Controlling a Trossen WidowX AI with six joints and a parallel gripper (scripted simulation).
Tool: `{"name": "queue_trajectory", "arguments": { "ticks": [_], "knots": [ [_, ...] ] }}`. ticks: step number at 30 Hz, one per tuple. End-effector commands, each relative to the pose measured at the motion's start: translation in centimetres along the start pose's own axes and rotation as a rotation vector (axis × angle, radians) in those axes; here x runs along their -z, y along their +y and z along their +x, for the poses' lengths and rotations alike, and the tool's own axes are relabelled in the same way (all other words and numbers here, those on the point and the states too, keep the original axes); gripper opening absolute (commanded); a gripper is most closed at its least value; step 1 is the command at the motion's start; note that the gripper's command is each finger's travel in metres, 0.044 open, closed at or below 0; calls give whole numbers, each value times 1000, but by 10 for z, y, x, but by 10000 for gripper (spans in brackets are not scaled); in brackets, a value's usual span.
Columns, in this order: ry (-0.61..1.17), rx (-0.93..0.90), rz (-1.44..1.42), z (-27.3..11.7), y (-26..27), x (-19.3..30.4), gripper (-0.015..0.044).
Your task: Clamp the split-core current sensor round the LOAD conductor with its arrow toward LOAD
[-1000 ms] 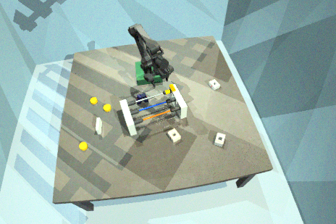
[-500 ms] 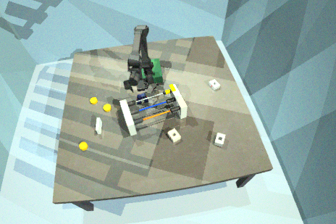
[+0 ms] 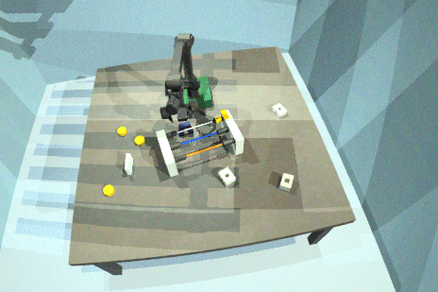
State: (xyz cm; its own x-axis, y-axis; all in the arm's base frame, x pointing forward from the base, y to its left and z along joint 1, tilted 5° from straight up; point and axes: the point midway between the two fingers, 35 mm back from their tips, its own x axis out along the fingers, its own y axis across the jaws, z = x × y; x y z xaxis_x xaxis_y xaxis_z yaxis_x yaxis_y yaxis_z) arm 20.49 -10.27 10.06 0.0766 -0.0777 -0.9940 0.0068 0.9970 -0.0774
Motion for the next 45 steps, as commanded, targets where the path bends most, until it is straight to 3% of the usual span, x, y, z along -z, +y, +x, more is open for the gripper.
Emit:
{"name": "queue_trajectory", "arguments": {
  "ticks": [1, 26, 28, 45],
  "knots": [
    [2, -5, -6, 8, 1, 1, 440],
    [3, -5, -6, 46, 2, 3, 440],
    [2, -1, 0, 42, 1, 1, 387],
    [2, -1, 0, 42, 1, 1, 274]
  ]
}}
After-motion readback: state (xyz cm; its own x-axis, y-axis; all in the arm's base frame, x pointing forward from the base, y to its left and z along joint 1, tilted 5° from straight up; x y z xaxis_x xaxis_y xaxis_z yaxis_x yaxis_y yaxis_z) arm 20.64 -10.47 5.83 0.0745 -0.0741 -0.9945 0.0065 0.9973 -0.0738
